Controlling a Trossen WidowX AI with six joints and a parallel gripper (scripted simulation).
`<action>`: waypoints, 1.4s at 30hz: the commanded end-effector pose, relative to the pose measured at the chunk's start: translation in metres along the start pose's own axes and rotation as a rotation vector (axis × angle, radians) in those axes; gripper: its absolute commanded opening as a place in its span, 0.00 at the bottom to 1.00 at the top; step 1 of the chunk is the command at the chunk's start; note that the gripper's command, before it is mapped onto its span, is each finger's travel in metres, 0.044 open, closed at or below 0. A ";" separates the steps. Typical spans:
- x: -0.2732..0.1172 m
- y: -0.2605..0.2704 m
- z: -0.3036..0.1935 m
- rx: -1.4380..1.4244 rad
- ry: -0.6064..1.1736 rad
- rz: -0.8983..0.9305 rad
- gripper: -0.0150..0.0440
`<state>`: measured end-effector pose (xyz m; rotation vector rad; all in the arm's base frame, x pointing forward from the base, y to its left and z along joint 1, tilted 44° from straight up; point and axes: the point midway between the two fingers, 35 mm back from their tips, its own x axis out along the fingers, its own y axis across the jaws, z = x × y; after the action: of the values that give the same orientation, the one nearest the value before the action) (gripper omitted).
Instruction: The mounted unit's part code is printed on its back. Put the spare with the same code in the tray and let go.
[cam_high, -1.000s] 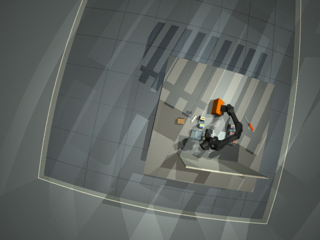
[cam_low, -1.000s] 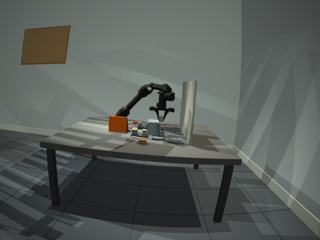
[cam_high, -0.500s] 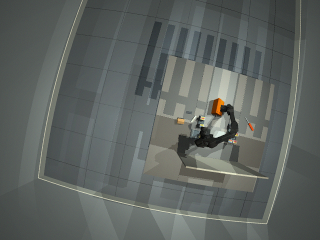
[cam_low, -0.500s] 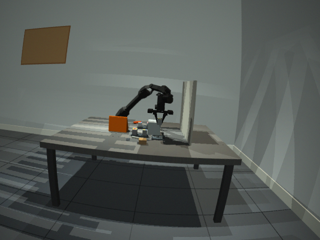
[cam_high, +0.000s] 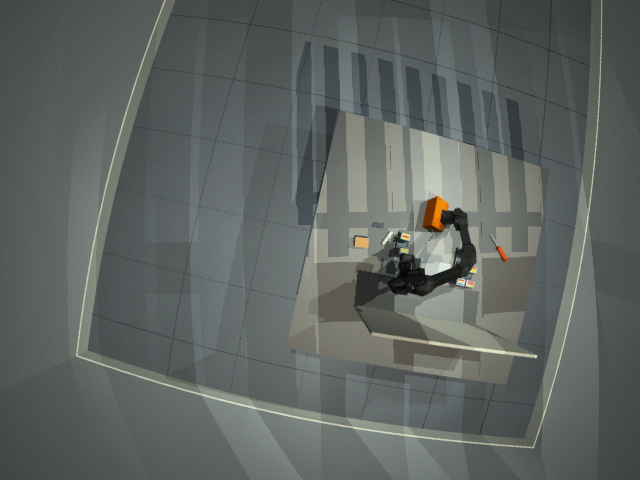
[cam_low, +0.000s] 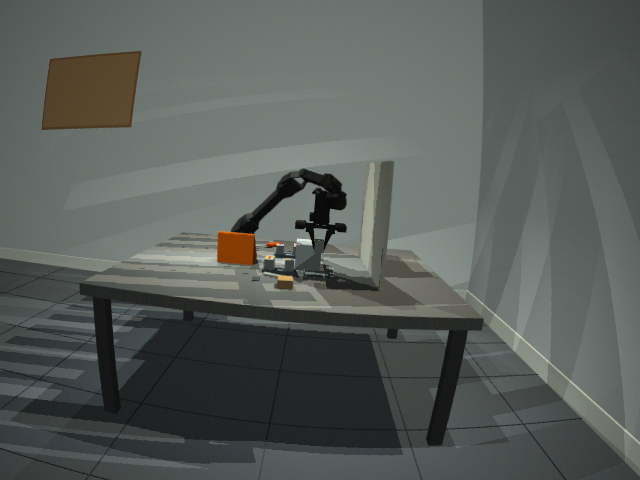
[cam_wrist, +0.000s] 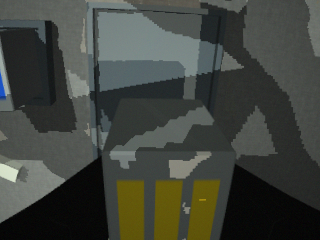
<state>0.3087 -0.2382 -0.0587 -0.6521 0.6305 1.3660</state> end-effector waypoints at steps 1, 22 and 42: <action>0.004 0.000 0.000 0.004 -0.002 -0.003 0.25; 0.020 -0.002 -0.001 0.004 -0.002 -0.003 0.25; 0.034 -0.002 -0.001 0.004 -0.003 -0.004 0.25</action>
<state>0.3138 -0.2181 -0.0824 -0.6524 0.6300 1.3655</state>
